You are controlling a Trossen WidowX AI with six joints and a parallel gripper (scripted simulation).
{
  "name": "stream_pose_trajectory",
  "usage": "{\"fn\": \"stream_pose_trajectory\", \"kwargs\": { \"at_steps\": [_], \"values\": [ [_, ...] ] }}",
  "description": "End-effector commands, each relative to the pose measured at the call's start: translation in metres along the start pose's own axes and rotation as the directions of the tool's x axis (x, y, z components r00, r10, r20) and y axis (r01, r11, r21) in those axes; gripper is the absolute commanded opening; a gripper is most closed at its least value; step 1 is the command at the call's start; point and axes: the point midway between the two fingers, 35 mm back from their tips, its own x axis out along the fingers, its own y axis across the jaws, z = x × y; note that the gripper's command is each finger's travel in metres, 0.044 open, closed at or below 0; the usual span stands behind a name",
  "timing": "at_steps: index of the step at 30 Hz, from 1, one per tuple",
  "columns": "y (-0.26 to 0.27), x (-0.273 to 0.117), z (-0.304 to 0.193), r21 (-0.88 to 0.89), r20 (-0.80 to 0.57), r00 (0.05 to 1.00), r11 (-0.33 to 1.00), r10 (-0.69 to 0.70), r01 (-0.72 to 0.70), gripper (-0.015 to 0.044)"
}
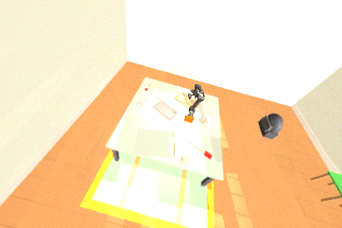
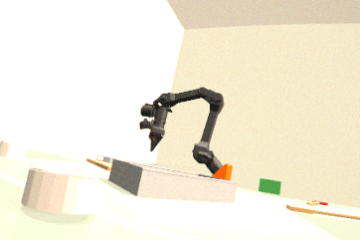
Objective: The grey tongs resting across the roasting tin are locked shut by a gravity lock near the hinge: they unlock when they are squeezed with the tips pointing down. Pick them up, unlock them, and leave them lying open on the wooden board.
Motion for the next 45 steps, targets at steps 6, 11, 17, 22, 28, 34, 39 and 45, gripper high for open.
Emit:
{"fn": "stream_pose_trajectory", "kwargs": {
  "at_steps": [6,11,17,22,28,34,39,45],
  "values": [
    [0.046,-0.046,-0.061,-0.029,0.004,1.000,1.000,-0.009,0.009,0.0440],
    [0.076,-0.053,-0.077,-0.045,0.011,0.999,0.999,-0.030,0.031,0.0440],
    [0.075,-0.059,-0.076,-0.048,0.030,0.999,0.998,-0.037,0.039,0.0440],
    [0.070,-0.086,-0.077,-0.042,0.119,0.991,0.997,-0.059,0.064,0.0440],
    [0.067,-0.096,-0.078,-0.034,0.154,0.986,0.997,-0.064,0.070,0.0440],
    [0.067,-0.096,-0.078,-0.034,0.154,0.986,0.997,-0.064,0.070,0.0440],
    [0.067,-0.096,-0.078,-0.034,0.154,0.986,0.997,-0.064,0.070,0.0440],
    [0.067,-0.096,-0.078,-0.034,0.154,0.986,0.997,-0.064,0.070,0.0440]
  ]
}}
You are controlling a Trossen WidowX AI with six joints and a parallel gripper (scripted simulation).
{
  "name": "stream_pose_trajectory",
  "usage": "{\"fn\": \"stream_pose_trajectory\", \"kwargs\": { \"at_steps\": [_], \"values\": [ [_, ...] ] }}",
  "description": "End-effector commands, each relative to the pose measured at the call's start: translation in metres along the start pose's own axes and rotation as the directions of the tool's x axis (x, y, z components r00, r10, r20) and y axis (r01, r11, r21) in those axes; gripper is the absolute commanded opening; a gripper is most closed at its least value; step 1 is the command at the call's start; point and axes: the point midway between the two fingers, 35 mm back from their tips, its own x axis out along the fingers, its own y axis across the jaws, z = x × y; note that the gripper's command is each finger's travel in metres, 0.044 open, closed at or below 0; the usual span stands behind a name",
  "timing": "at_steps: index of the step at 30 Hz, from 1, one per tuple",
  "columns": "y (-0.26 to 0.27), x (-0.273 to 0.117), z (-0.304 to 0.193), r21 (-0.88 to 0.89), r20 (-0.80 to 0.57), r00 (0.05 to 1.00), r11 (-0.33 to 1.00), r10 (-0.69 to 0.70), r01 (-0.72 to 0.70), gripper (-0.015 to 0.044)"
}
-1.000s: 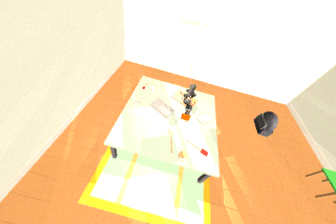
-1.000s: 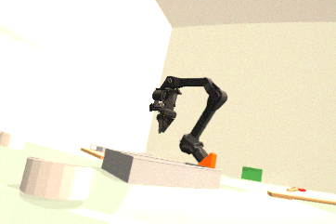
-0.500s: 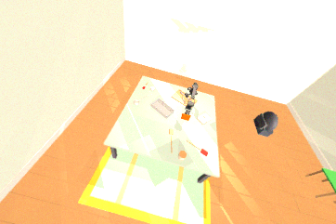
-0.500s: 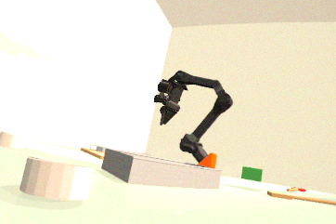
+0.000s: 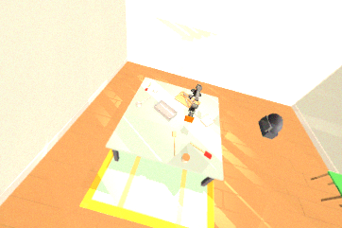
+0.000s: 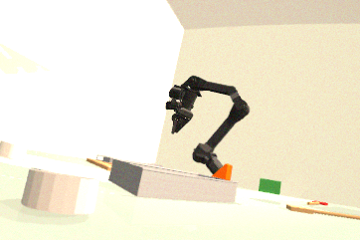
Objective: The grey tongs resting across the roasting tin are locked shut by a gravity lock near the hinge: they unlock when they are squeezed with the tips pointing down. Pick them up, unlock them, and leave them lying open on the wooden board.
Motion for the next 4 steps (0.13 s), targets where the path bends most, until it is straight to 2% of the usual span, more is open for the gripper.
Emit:
{"fn": "stream_pose_trajectory", "kwargs": {
  "at_steps": [1,4],
  "values": [
    [-0.0003,-0.0003,-0.0006,0.006,-0.003,1.000,1.000,-0.001,0.001,0.0440],
    [-0.0003,-0.0003,-0.0006,0.006,-0.003,1.000,1.000,-0.001,0.001,0.0440]
  ]
}}
